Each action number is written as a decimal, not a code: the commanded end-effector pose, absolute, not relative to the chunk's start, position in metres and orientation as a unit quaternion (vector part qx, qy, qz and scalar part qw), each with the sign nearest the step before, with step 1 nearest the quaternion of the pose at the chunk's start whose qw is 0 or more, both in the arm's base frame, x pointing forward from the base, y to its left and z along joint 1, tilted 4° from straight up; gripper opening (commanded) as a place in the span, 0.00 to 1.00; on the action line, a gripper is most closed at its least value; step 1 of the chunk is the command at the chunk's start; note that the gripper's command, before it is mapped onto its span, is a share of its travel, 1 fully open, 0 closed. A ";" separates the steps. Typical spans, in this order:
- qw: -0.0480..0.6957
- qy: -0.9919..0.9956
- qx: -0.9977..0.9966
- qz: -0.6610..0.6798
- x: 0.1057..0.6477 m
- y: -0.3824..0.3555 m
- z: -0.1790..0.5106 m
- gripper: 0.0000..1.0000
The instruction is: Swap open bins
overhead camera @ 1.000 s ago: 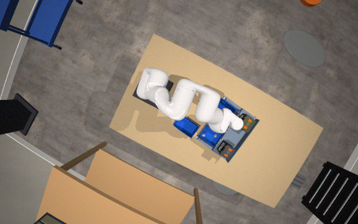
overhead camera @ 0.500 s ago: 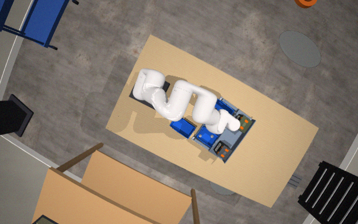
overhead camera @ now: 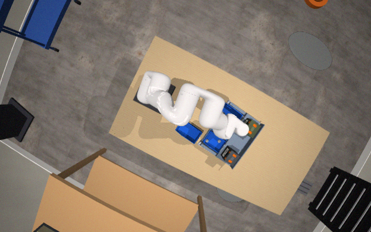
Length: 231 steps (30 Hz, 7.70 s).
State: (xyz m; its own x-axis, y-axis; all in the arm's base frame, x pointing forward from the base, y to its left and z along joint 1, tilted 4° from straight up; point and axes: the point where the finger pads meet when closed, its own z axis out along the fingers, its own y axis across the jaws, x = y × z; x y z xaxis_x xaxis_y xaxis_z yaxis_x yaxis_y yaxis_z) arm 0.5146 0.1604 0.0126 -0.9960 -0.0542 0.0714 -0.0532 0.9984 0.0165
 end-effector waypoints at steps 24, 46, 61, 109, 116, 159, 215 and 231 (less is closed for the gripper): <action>0.032 -0.999 0.027 -0.008 0.518 0.161 0.015 0.00; 0.017 -0.999 0.027 -0.008 0.517 0.161 0.012 0.00; 0.017 -0.999 0.027 -0.008 0.517 0.161 0.012 0.10; 0.017 -0.999 0.027 -0.008 0.516 0.161 0.022 0.10; 0.017 -0.999 0.027 -0.008 0.516 0.161 0.031 0.10; 0.017 -0.999 0.027 -0.008 0.512 0.159 0.094 0.10; 0.017 -0.999 0.027 -0.008 0.511 0.159 0.112 0.00; 0.006 -0.987 -0.158 -0.005 0.484 0.173 0.105 0.00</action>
State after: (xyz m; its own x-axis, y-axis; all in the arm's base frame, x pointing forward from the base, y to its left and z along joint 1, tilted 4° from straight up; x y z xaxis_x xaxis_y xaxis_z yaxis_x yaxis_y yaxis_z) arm 0.4967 0.1653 0.1066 -0.9919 0.1219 0.0348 0.1224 0.9924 0.0136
